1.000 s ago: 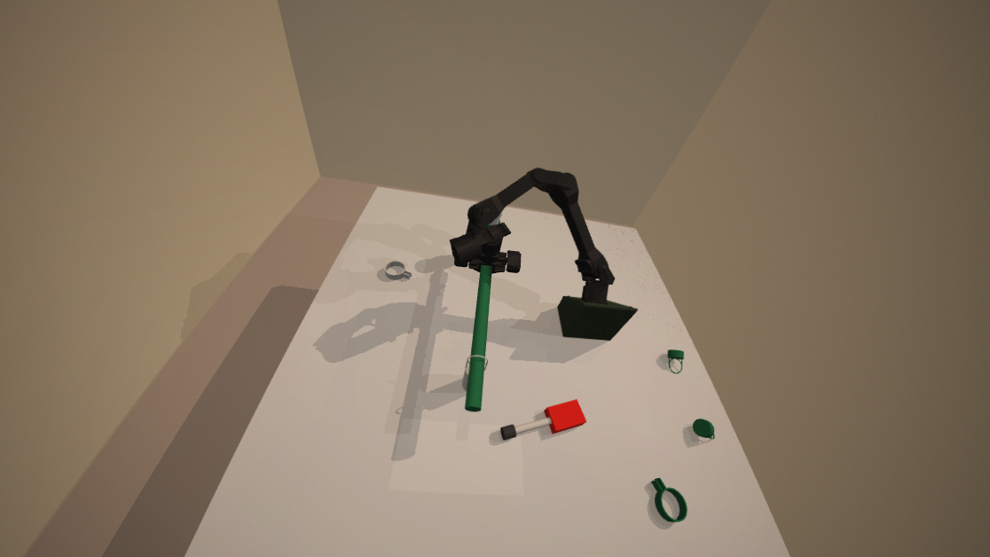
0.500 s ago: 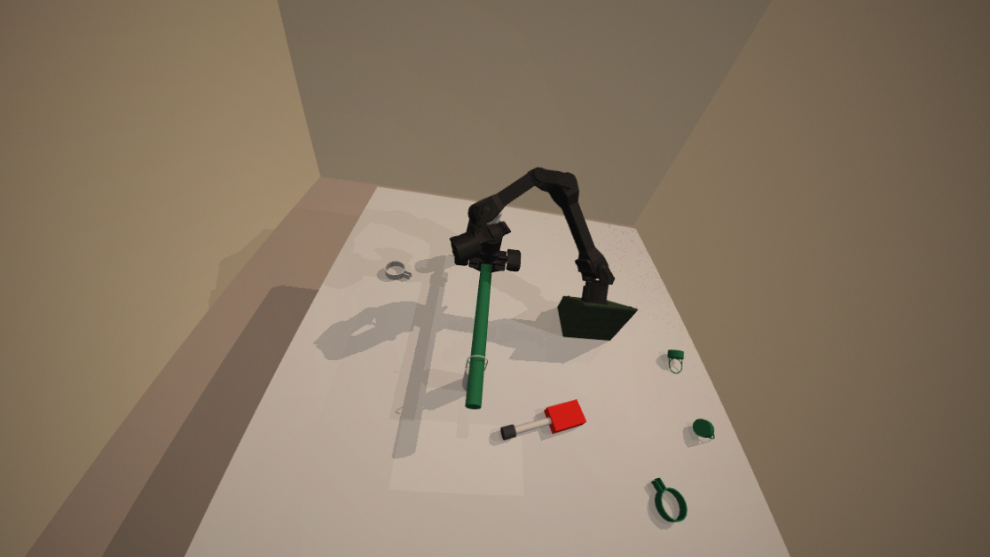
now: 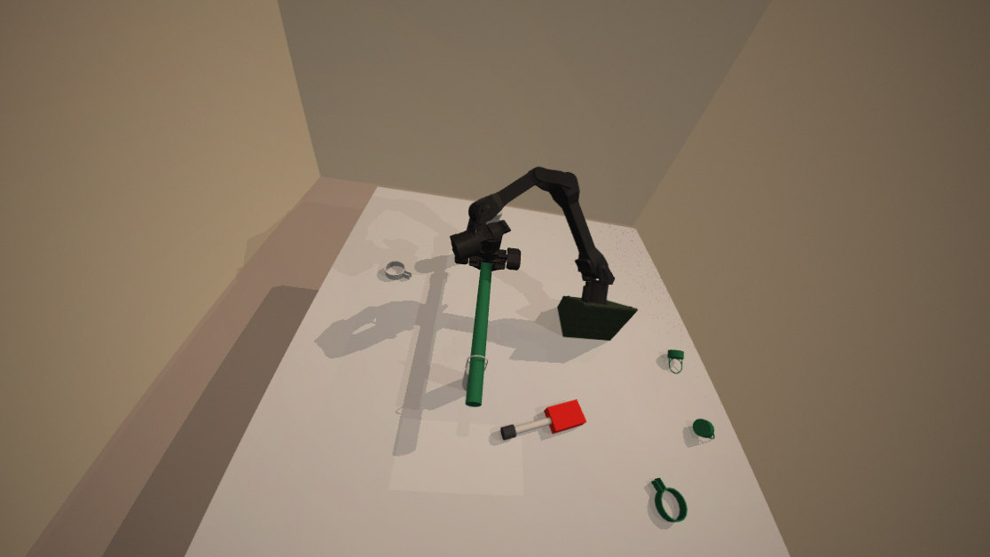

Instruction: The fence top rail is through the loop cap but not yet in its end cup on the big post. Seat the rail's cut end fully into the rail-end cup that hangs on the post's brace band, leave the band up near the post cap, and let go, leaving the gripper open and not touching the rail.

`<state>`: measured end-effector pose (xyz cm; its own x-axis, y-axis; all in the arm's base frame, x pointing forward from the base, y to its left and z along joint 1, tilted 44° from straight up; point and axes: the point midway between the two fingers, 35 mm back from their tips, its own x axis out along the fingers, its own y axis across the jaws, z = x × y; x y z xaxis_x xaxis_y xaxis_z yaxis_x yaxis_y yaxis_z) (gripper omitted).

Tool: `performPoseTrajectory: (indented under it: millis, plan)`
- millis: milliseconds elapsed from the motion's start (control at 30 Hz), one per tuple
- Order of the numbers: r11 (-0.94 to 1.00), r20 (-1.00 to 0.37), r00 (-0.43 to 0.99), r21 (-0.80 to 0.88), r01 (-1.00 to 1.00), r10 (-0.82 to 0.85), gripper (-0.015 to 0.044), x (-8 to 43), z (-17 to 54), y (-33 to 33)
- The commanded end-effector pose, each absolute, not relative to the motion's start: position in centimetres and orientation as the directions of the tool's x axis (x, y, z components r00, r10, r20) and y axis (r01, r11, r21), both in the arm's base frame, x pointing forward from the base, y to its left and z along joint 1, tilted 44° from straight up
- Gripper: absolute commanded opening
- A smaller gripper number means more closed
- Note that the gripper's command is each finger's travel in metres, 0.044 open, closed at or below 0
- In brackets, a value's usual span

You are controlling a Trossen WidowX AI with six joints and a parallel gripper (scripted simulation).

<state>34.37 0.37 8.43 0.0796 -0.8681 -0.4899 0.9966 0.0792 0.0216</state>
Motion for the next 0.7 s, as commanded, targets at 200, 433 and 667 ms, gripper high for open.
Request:
performPoseTrajectory:
  millis: [200, 433, 667]
  plan:
    - [0.088, -0.482, 0.091, 0.027, 0.996, -0.872, 0.0, 34.5, 9.14, 0.07]
    - [0.088, -0.481, 0.091, 0.027, 0.996, -0.872, 0.0, 34.52, 9.34, -0.09]
    - [0.088, -0.481, 0.091, 0.027, 0.996, -0.872, 0.0, 34.54, 9.54, -0.25]
